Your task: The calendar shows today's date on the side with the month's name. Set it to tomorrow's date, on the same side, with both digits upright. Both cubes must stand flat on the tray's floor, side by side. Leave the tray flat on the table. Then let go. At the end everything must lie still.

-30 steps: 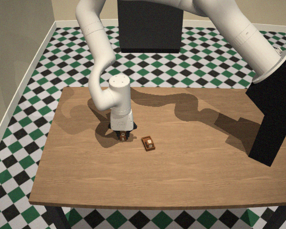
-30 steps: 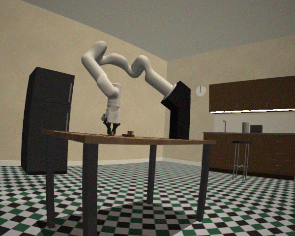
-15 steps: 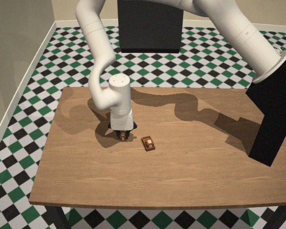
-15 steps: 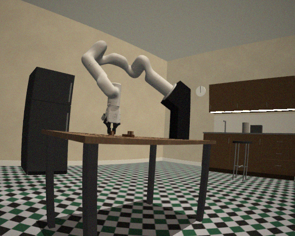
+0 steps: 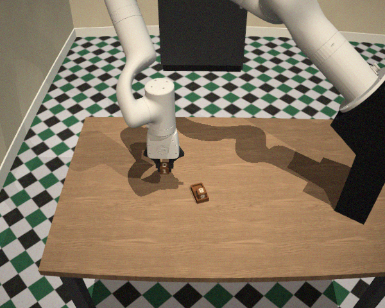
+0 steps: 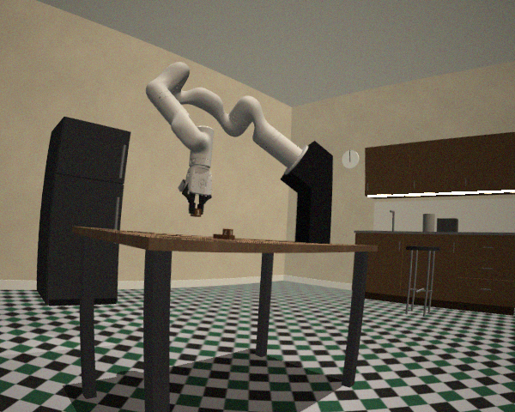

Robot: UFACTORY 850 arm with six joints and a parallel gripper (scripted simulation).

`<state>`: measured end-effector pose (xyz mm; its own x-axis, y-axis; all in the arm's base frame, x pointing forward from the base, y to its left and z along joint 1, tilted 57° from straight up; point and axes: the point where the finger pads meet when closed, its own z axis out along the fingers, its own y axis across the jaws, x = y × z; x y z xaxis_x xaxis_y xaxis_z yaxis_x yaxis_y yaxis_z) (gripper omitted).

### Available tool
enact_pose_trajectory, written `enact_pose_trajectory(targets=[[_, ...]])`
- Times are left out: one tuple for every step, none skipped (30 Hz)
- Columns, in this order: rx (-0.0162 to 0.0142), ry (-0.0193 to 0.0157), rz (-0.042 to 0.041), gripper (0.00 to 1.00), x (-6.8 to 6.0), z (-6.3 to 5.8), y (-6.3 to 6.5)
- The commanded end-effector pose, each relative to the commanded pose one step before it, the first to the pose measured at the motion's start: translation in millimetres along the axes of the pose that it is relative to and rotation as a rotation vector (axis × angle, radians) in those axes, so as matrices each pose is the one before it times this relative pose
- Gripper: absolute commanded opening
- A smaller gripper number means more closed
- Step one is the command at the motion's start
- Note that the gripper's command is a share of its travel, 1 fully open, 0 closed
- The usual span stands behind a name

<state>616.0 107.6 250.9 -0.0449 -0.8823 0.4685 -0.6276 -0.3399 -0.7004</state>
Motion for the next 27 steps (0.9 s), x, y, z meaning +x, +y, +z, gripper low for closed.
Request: enact_pose_trajectory(targets=[[0.00031, 0.00051, -0.00004, 0.27, 0.24, -19.19, -0.74], [0.00000, 0.00000, 0.00000, 0.27, 0.00, -1.94, 0.00], [0.00000, 0.00000, 0.00000, 0.27, 0.00, -1.09, 0.00], [0.00000, 0.00000, 0.00000, 0.27, 0.00, -0.44, 0.00], [0.00000, 0.00000, 0.00000, 0.27, 0.00, -0.07, 0.00], [0.00000, 0.00000, 0.00000, 0.27, 0.00, 0.00, 0.00], [0.00000, 0.00000, 0.00000, 0.27, 0.00, 0.00, 0.00], [0.00000, 0.00000, 0.00000, 0.27, 0.00, 0.00, 0.00], [0.00000, 0.00000, 0.00000, 0.27, 0.00, 0.00, 0.00], [0.00000, 0.00000, 0.00000, 0.27, 0.00, 0.00, 0.00], [0.00000, 0.00000, 0.00000, 0.27, 0.00, 0.00, 0.00], [0.00000, 0.00000, 0.00008, 0.27, 0.00, 0.00, 0.00], [0.00000, 0.00000, 0.00000, 0.27, 0.00, 0.00, 0.00], [0.00000, 0.00000, 0.00000, 0.27, 0.00, 0.00, 0.00], [0.00000, 0.00001, 0.00055, 0.27, 0.00, 0.00, 0.02], [-0.00001, 0.00001, 0.00145, 0.27, -0.01, 0.00, 0.06], [-0.00002, 0.00003, 0.00274, 0.27, -0.02, 0.00, 0.11], [-0.00003, 0.00004, 0.00438, 0.27, -0.04, 0.00, 0.18], [-0.00004, 0.00006, 0.00633, 0.27, -0.05, 0.00, 0.26], [-0.00005, 0.00008, 0.00857, 0.27, -0.07, 0.00, 0.36], [-0.00007, 0.00011, 0.01104, 0.27, -0.09, 0.00, 0.46], [-0.00008, 0.00014, 0.01373, 0.27, -0.10, 0.00, 0.57], [-0.00009, 0.00016, 0.01660, 0.27, -0.11, 0.00, 0.69], [-0.00010, 0.00019, 0.01961, 0.27, -0.12, -0.01, 0.82], [-0.00011, 0.00022, 0.02273, 0.27, -0.12, -0.01, 0.95], [-0.00012, 0.00025, 0.02595, 0.27, -0.11, -0.01, 1.09], [-0.00012, 0.00028, 0.02922, 0.27, -0.09, -0.01, 1.23]])
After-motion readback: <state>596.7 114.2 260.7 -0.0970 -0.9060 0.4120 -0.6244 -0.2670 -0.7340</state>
